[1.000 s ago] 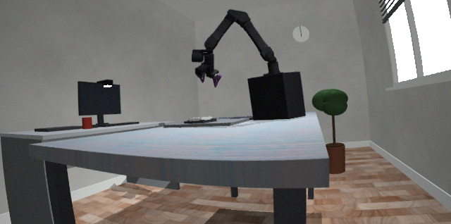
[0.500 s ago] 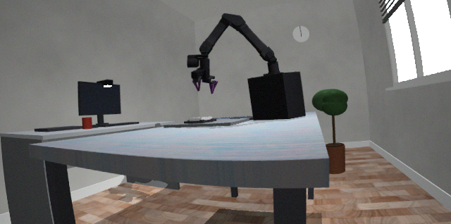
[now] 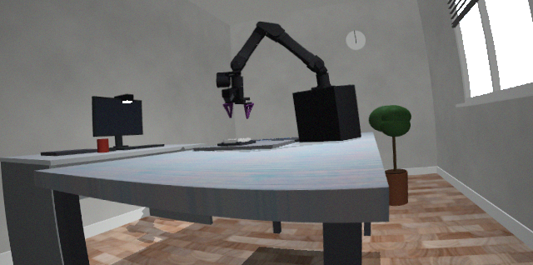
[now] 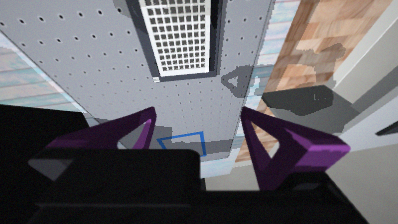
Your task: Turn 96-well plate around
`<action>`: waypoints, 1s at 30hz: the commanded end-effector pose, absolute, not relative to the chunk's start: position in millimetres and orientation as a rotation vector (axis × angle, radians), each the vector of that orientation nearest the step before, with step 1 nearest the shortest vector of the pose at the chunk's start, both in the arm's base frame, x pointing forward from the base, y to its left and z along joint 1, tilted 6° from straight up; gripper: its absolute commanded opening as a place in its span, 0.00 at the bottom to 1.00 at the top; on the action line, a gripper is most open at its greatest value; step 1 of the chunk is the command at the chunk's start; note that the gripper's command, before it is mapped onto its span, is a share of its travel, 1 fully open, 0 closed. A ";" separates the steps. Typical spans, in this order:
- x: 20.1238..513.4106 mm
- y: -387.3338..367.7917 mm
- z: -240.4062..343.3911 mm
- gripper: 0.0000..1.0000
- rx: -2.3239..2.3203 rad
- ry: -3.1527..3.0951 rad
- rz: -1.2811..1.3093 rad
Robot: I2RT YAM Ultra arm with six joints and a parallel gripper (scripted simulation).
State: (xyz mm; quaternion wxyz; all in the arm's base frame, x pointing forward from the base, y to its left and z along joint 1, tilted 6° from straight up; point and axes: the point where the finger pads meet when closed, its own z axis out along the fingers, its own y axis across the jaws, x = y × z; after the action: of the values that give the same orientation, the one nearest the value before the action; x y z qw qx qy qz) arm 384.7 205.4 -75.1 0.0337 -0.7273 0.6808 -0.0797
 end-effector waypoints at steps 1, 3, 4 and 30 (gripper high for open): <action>384.1 219.4 -70.2 1.00 -2.228 2.068 -0.179; 382.0 227.5 -75.6 1.00 -2.246 2.046 -0.081; 381.0 231.6 -78.3 1.00 -2.251 2.039 -0.051; 372.3 260.5 -97.1 1.00 -2.269 2.008 0.077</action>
State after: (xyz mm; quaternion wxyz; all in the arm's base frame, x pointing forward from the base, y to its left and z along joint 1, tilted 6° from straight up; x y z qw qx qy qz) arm 368.5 257.3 -103.9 0.0457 -0.7481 0.6616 0.0251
